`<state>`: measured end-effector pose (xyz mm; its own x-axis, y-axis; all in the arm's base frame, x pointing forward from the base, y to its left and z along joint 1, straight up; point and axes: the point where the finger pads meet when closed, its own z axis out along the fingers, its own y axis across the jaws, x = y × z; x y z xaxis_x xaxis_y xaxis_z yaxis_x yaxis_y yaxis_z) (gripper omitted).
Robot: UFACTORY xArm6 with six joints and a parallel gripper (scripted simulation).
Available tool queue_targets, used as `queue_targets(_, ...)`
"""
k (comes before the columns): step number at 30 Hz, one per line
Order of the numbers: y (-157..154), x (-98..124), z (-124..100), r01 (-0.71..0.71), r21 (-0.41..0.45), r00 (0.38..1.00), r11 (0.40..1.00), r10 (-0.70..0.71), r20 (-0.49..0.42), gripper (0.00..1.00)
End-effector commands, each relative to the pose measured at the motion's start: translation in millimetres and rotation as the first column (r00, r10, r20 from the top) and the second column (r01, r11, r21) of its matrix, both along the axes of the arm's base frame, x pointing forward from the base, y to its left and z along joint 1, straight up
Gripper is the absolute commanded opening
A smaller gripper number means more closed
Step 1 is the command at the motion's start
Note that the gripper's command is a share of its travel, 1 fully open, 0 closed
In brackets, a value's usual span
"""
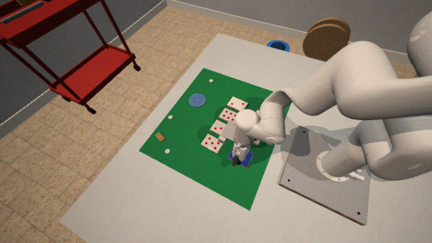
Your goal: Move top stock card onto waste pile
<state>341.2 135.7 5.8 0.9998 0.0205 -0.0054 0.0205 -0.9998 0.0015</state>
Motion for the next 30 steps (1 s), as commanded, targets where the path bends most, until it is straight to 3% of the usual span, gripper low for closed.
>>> queue_targets(1,0.5,1.4,1.1,0.000,0.001,1.000,1.000,0.000,0.003,0.75)
queue_targets(30,0.5,1.4,1.1,0.000,0.001,1.000,1.000,0.000,0.003,0.73)
